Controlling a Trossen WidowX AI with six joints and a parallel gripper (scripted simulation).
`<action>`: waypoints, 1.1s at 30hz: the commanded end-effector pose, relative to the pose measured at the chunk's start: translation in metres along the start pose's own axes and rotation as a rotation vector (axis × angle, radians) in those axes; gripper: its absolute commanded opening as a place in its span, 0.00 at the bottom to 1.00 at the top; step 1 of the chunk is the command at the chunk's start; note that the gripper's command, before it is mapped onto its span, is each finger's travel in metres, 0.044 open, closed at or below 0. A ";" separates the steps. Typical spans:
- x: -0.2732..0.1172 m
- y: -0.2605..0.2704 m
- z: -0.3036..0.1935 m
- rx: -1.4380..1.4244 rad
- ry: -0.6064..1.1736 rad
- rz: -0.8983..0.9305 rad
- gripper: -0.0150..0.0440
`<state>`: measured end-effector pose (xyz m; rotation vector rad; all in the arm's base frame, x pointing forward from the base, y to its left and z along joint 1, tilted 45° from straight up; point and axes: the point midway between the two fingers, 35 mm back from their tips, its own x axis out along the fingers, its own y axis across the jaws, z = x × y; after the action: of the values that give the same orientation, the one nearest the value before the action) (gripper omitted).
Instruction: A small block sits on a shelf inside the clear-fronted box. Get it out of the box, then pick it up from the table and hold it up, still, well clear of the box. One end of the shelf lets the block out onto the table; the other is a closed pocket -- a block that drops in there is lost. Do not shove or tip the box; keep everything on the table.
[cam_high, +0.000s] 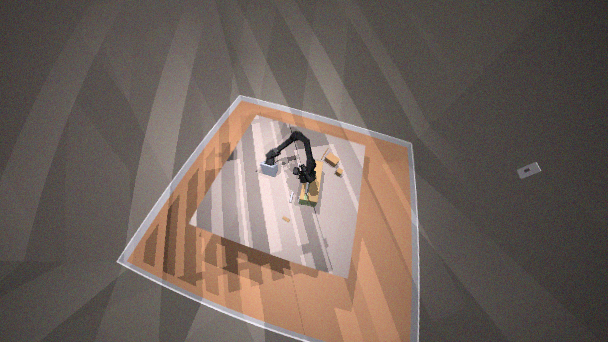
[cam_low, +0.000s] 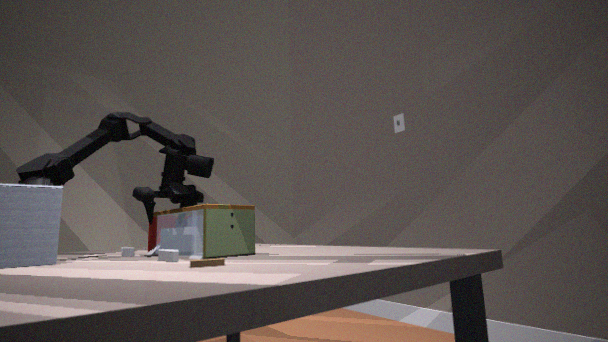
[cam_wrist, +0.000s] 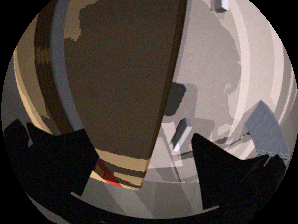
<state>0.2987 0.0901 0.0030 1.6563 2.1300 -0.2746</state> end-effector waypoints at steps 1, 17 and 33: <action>0.003 0.000 -0.005 0.002 0.004 -0.002 0.93; 0.008 0.000 -0.020 0.002 0.004 -0.002 0.93; 0.014 0.000 -0.035 0.002 0.005 -0.002 0.93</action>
<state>0.2904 0.1122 0.0257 1.6584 2.1304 -0.2753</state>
